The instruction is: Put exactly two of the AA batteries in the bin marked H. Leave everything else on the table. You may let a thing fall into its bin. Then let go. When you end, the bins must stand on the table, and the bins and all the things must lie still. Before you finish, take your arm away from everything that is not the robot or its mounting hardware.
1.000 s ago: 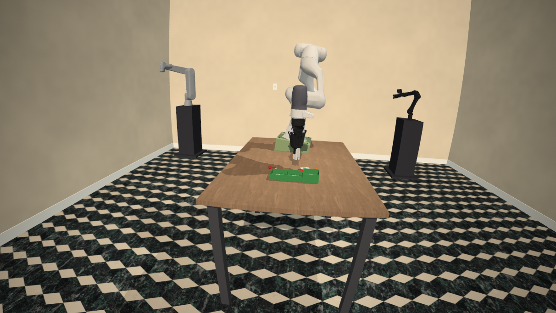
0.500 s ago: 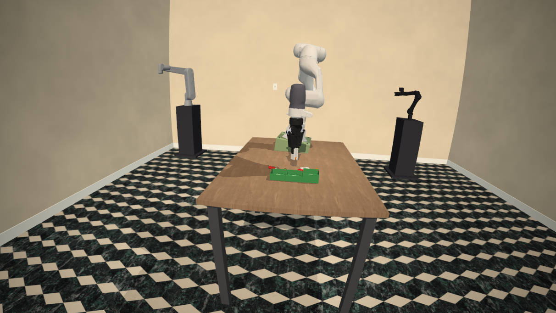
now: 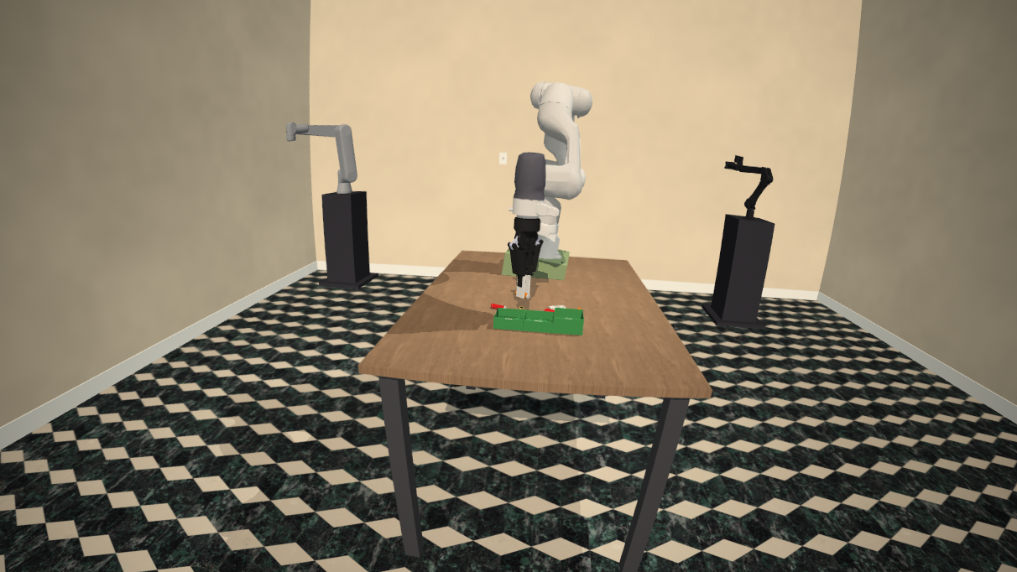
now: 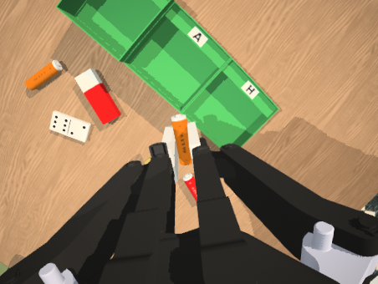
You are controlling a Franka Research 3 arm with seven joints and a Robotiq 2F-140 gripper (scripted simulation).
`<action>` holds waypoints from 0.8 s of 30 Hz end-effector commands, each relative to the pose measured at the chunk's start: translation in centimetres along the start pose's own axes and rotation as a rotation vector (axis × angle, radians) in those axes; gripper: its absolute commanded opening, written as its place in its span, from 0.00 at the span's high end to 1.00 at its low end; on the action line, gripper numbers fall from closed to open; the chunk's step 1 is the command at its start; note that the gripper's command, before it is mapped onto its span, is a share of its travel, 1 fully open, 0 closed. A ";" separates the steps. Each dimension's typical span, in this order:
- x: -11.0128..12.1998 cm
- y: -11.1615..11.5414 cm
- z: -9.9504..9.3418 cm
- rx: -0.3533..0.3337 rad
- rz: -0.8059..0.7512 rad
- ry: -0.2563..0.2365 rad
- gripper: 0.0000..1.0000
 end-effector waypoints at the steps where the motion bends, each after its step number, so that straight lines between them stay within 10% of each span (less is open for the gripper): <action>1: 1.8 -0.1 0.2 0.001 -0.157 -0.012 0.95; 8: 5.5 -0.5 0.3 0.001 -0.259 0.007 0.95; 24: 5.4 -0.5 0.2 -0.008 -0.553 -0.009 0.95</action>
Point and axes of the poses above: the point where the finger pads meet when closed, its own z axis out along the fingers, its own x axis across the jaws, y = z × x, the point moved 10 cm from there along -z, back along the fingers
